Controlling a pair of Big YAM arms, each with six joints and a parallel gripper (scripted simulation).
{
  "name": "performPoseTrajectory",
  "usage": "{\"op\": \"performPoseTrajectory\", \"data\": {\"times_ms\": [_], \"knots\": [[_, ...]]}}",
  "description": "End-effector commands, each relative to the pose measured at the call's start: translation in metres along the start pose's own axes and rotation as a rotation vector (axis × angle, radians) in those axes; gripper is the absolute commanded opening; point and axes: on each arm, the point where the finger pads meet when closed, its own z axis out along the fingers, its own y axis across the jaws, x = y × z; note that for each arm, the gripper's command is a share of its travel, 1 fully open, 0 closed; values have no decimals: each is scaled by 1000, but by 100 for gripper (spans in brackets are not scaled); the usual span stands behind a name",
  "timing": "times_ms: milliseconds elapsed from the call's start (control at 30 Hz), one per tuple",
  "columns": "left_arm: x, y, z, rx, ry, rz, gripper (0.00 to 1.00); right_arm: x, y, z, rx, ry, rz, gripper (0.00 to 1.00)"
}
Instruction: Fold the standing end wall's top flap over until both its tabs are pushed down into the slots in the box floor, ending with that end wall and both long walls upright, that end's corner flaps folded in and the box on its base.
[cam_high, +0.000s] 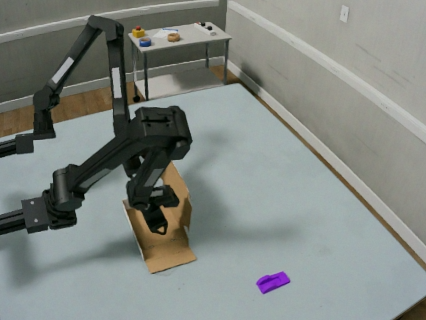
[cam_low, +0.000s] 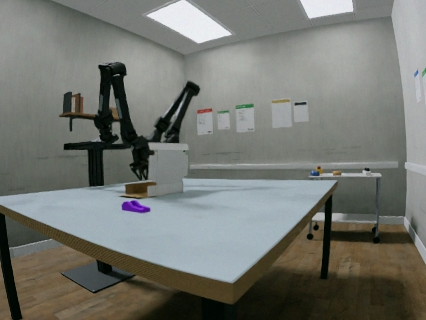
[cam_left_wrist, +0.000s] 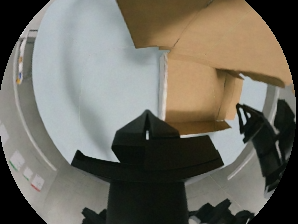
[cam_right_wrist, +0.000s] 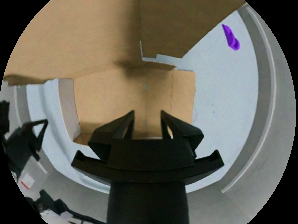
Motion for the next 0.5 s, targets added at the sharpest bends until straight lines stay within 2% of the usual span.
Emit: {"op": "performPoseTrajectory", "data": {"times_ms": [0,467], "knots": [[-12,0,-6,13,-26,-13,0,2,-1,-7,-5,10,20,43],[-12,0,-6,13,-26,-13,0,3,1,-4,-6,10,8,43]]}}
